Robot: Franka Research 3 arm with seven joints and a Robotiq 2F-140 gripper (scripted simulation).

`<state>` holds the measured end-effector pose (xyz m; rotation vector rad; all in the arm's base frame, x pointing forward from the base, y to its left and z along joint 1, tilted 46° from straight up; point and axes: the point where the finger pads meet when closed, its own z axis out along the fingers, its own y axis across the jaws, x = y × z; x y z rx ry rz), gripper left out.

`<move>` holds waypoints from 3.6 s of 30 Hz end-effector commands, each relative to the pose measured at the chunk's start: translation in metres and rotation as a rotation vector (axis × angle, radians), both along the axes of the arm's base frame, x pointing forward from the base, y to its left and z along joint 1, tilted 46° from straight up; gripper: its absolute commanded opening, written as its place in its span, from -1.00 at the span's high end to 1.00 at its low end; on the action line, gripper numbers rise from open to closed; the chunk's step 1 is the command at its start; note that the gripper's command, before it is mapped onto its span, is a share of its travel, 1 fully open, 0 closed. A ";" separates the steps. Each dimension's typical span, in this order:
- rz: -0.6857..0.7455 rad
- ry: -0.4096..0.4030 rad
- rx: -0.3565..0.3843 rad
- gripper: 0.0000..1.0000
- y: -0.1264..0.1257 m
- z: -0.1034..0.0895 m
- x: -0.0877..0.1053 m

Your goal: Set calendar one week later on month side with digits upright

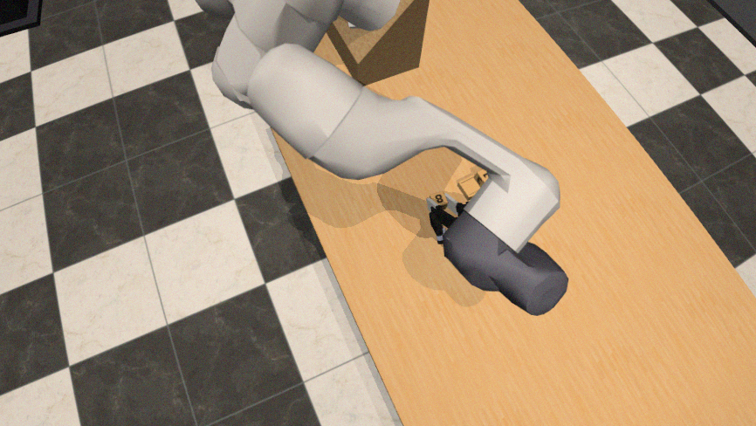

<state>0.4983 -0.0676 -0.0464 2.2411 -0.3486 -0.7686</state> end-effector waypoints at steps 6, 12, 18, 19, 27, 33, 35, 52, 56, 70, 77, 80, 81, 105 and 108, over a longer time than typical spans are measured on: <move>0.002 -0.001 0.000 0.66 -0.005 -0.003 0.002; 0.002 -0.001 0.000 0.66 -0.006 -0.004 0.002; 0.002 -0.001 0.000 0.66 -0.006 -0.004 0.002; 0.002 -0.001 0.000 0.66 -0.006 -0.004 0.002; 0.002 -0.001 0.000 0.66 -0.006 -0.004 0.002; 0.002 -0.001 0.000 0.66 -0.006 -0.004 0.002; 0.002 -0.001 0.000 0.66 -0.006 -0.004 0.002; 0.002 -0.001 0.000 0.66 -0.006 -0.004 0.002; 0.002 -0.001 0.000 0.66 -0.006 -0.004 0.002; 0.002 -0.001 0.000 0.61 -0.006 -0.004 0.002; 0.002 -0.001 0.000 0.51 -0.006 -0.004 0.002; 0.002 -0.001 0.000 0.46 -0.006 -0.004 0.002; 0.002 -0.001 0.000 0.42 -0.006 -0.004 0.002; 0.002 -0.001 0.000 0.17 -0.006 -0.003 0.002; 0.002 -0.001 0.000 0.17 -0.004 -0.002 0.001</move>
